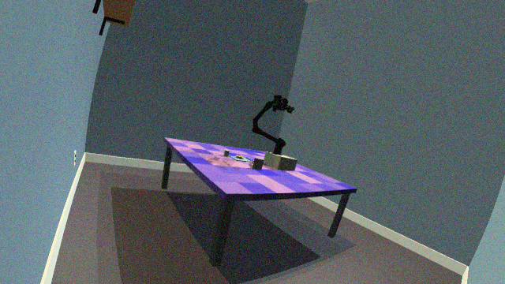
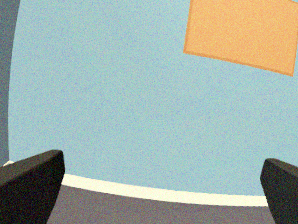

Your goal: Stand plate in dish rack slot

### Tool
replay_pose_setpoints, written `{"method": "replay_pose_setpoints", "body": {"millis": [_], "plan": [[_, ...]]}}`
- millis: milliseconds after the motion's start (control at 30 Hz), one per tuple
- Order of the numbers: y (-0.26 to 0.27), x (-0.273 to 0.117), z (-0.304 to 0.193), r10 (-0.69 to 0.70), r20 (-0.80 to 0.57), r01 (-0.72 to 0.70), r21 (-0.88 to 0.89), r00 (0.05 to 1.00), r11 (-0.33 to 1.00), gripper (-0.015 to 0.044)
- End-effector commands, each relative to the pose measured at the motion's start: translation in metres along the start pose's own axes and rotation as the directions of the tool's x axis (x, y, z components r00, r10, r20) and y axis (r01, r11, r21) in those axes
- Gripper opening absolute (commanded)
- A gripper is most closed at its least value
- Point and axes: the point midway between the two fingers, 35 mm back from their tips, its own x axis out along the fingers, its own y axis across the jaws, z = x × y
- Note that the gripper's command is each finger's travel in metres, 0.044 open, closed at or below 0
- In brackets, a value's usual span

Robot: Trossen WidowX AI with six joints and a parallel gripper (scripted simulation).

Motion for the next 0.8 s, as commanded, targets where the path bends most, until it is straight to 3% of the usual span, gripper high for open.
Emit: {"method": "replay_pose_setpoints", "body": {"millis": [0, 367, 767], "plan": [[0.012, 0.003, 0.002, -0.093, -0.049, 0.088, -0.094, 0.994, 0.992, 0.04], [0.025, 0.024, -0.005, -0.327, -0.179, 0.272, -0.275, 0.928, 0.922, 0.04], [0.009, 0.056, -0.027, -0.55, -0.336, 0.422, -0.382, 0.765, 0.822, 0.04]]}}
